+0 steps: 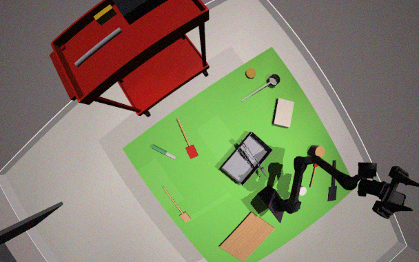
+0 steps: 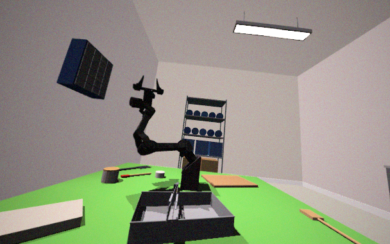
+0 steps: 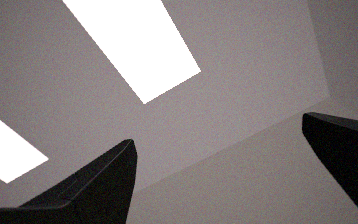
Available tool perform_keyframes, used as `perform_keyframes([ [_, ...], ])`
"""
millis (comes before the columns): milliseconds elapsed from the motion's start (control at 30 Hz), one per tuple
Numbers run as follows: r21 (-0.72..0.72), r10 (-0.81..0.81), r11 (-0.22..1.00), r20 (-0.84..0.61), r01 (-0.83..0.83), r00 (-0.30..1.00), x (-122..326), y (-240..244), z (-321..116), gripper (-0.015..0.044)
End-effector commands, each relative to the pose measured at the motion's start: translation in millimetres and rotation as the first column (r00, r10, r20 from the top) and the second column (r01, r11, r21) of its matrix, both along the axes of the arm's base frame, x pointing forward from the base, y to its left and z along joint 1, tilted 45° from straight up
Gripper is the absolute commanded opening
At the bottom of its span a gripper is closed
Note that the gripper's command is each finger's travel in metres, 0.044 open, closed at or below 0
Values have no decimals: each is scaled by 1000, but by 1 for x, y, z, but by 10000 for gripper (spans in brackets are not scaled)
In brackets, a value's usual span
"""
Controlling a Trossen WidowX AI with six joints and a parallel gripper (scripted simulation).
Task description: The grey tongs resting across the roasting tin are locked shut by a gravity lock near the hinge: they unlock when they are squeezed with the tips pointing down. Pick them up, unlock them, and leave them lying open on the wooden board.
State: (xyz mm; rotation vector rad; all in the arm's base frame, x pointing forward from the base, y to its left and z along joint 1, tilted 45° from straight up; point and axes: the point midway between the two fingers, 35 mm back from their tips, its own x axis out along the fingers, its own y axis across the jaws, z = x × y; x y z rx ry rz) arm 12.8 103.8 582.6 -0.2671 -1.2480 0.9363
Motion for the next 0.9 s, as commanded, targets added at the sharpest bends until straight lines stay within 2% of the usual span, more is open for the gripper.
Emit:
perform_keyframes([
  [0, -3, -2, 1000, 2, 2, 1000, -1, 1, 0, 426],
  [167, -53, -37, 998, 32, 38, 999, -21, 18, -6, 440],
  [467, -247, -173, 950, 94, 191, 980, -50, 96, -42, 440],
  [700, -349, -277, 885, 133, 306, 952, -41, 143, -73, 440],
  [867, -477, -379, 786, 129, 393, 916, -13, 186, -111, 440],
])
